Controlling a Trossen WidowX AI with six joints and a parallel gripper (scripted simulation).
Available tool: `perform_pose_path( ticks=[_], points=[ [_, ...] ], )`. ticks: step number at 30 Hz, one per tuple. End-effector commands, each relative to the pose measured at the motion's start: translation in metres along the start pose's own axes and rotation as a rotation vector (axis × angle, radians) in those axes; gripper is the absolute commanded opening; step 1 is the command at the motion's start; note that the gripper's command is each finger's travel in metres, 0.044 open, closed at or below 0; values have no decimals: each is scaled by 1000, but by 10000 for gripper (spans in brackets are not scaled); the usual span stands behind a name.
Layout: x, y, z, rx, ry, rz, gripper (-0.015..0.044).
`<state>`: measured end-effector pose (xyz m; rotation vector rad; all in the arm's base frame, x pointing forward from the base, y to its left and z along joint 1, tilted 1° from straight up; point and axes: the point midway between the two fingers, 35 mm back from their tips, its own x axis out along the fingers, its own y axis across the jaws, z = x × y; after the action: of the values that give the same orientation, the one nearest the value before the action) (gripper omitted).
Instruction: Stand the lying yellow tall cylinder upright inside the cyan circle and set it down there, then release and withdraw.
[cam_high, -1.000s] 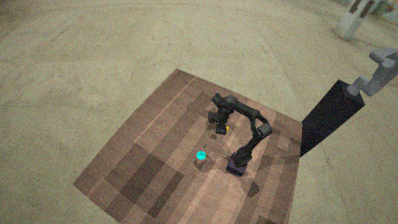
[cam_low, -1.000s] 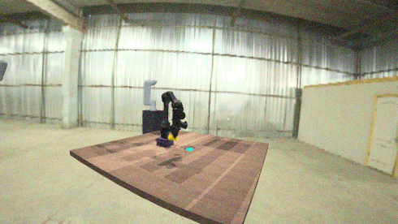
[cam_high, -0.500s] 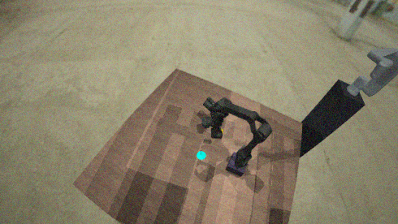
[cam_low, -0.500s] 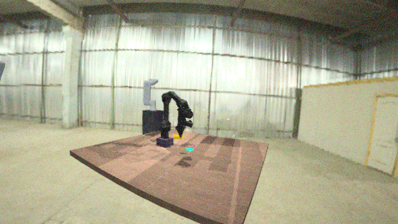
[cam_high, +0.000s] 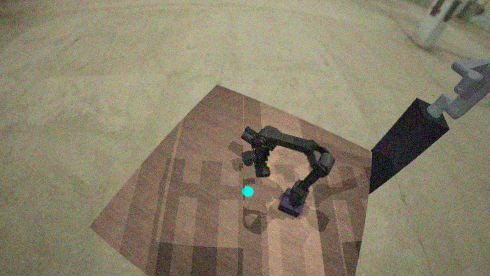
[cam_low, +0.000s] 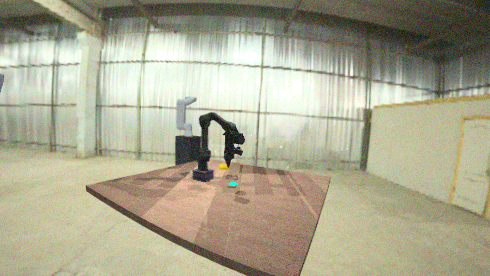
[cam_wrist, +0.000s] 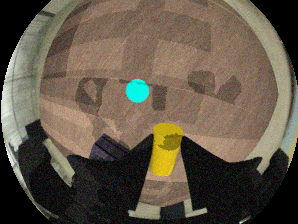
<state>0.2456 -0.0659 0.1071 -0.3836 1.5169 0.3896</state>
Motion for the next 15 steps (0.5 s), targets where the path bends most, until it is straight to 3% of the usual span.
perform_pose_path(
  ticks=[1, 15],
  points=[
    [-2, 11, 8, -31, -4, 6, 105],
    [-6, 49, 32, -155, -7, 9, 105]
  ],
)
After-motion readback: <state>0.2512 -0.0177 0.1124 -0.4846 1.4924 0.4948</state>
